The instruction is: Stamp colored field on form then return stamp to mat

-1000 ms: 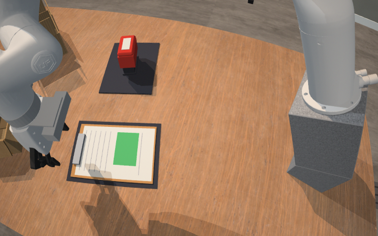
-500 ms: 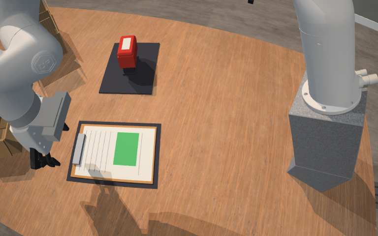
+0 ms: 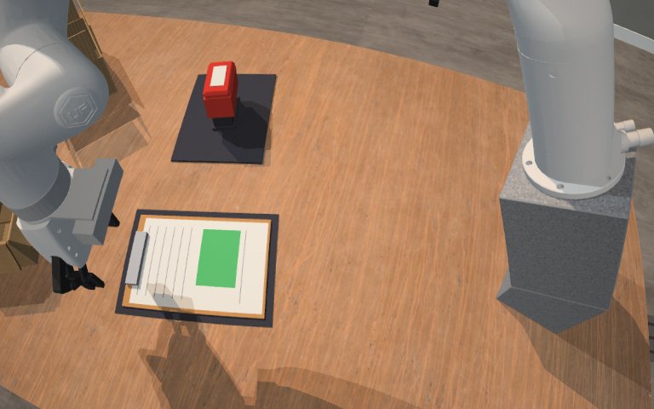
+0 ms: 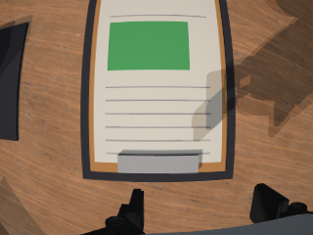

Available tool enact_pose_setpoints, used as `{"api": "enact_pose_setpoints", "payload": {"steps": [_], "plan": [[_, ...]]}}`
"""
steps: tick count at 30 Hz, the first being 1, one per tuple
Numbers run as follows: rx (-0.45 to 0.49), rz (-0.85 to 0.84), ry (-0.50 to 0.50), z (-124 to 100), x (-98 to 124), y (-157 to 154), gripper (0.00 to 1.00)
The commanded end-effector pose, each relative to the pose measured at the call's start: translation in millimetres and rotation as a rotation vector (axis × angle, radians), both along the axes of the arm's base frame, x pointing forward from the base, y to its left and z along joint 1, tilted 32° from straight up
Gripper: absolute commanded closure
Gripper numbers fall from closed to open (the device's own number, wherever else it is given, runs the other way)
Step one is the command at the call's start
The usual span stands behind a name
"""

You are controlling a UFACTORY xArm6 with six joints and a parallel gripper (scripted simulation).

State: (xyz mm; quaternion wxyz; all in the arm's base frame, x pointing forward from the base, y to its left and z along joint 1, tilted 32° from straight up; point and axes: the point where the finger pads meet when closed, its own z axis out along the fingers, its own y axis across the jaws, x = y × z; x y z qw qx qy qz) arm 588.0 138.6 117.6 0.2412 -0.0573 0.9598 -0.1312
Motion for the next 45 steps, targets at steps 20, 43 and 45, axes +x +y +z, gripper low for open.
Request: {"api": "enact_pose_setpoints", "payload": {"steps": [20, 43, 45], "plan": [[-0.249, 0.429, 0.106, 35, -13, 10, 0.00], [-0.771, 1.326, 0.333, 98, -54, 28, 0.00], [-0.771, 1.326, 0.333, 98, -54, 28, 0.00]]}}
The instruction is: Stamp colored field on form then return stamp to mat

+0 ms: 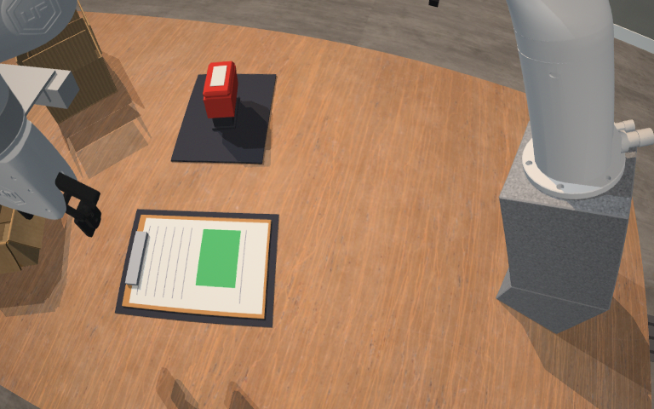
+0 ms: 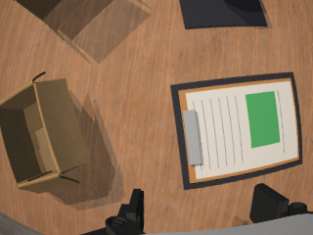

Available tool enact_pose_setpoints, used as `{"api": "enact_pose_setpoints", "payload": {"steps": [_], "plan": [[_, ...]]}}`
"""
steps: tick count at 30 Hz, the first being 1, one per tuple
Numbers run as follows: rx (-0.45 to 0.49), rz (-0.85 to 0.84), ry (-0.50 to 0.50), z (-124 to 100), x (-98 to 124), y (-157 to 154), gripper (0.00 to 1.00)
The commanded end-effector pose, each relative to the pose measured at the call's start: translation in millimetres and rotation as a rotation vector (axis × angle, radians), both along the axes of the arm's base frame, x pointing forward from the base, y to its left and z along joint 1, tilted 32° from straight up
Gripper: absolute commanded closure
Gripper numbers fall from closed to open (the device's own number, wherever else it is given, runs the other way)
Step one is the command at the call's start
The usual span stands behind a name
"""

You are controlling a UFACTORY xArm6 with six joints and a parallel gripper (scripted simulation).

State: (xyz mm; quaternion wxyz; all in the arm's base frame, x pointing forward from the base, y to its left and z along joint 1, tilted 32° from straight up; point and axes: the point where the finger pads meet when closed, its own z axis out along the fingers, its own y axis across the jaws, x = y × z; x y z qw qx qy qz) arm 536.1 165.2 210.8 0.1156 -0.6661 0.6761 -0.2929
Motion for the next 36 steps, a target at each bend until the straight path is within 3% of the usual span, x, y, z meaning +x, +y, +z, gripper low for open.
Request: {"api": "enact_pose_setpoints", "payload": {"steps": [1, 6, 7, 18, 22, 32, 34, 36], "plan": [[-0.089, 0.178, 0.128, 5, -2, 1, 0.00], [-0.090, 0.180, 0.128, 5, -2, 1, 0.00], [-0.090, 0.180, 0.128, 5, -2, 1, 0.07], [-0.091, 0.180, 0.129, 5, -6, -22, 0.07], [-0.091, 0.180, 0.129, 5, -12, -58, 0.07], [-0.091, 0.180, 0.129, 6, -34, -185, 0.07], [-0.091, 0.180, 0.129, 6, -34, -185, 0.07], [-0.091, 0.180, 0.129, 6, -38, -208, 0.07]]}}
